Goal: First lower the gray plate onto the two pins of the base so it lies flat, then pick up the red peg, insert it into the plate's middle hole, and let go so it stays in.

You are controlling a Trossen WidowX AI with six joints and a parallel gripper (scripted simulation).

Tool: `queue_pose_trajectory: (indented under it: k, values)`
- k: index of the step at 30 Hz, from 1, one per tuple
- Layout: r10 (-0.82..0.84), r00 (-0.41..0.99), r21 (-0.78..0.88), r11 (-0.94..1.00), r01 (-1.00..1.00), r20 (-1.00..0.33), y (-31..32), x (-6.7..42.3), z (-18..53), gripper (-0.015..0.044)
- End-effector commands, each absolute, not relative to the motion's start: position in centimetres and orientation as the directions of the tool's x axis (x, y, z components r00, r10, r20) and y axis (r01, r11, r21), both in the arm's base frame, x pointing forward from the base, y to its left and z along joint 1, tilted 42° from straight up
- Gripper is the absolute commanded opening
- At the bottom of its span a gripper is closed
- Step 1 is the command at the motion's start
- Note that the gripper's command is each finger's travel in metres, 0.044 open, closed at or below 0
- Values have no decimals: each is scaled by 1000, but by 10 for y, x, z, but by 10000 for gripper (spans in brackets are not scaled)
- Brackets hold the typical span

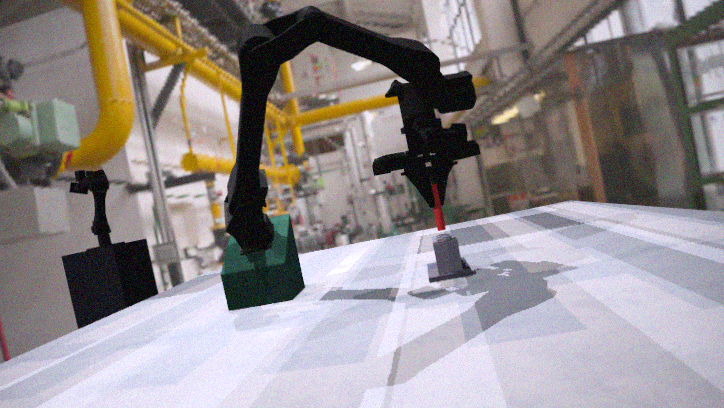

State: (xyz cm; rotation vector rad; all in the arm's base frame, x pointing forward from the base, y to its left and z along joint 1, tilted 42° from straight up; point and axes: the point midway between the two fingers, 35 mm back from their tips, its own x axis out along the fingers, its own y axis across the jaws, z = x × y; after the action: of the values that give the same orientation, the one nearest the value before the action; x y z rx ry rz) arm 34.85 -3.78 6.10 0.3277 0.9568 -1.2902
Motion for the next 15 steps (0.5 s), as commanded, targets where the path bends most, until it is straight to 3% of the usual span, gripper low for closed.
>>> queue_pose_trajectory:
  k: [1, 15]
  values:
    - [-662, -26, -293, 296, 909, -749, -38, 349, 61, 0]
    - [-661, -26, -291, 295, 910, -750, -40, 349, 63, 0]
